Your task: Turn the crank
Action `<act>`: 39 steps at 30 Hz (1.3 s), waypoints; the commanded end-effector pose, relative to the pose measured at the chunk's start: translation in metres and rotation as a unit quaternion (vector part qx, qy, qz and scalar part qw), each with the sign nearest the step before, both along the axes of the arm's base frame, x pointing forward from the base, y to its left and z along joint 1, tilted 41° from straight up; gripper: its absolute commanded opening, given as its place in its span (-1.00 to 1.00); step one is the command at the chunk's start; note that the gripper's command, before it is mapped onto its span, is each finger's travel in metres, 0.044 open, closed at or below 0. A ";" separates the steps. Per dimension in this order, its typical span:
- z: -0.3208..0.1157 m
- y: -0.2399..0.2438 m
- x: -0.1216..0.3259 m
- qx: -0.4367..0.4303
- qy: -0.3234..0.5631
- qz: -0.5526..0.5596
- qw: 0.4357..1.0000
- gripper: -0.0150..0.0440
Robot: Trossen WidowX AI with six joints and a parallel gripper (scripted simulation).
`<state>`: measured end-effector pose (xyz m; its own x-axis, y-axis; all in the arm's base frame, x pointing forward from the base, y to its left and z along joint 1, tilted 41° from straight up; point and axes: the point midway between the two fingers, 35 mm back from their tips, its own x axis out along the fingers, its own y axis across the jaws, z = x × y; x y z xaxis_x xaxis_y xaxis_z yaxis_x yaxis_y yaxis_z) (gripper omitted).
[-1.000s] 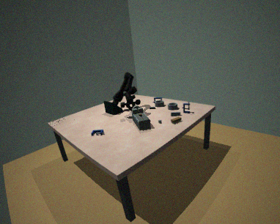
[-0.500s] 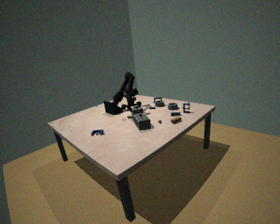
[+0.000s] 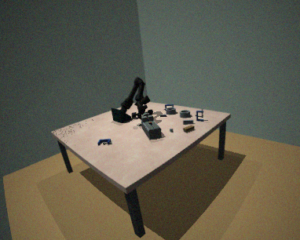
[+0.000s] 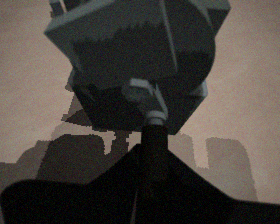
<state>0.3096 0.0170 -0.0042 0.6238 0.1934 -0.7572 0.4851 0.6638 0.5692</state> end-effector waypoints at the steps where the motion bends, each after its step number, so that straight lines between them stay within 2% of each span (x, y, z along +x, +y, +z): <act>1: 0.002 0.008 0.004 0.004 -0.001 0.008 1.000 -0.49; 39: 0.010 0.016 0.011 0.004 -0.001 0.008 1.000 -0.49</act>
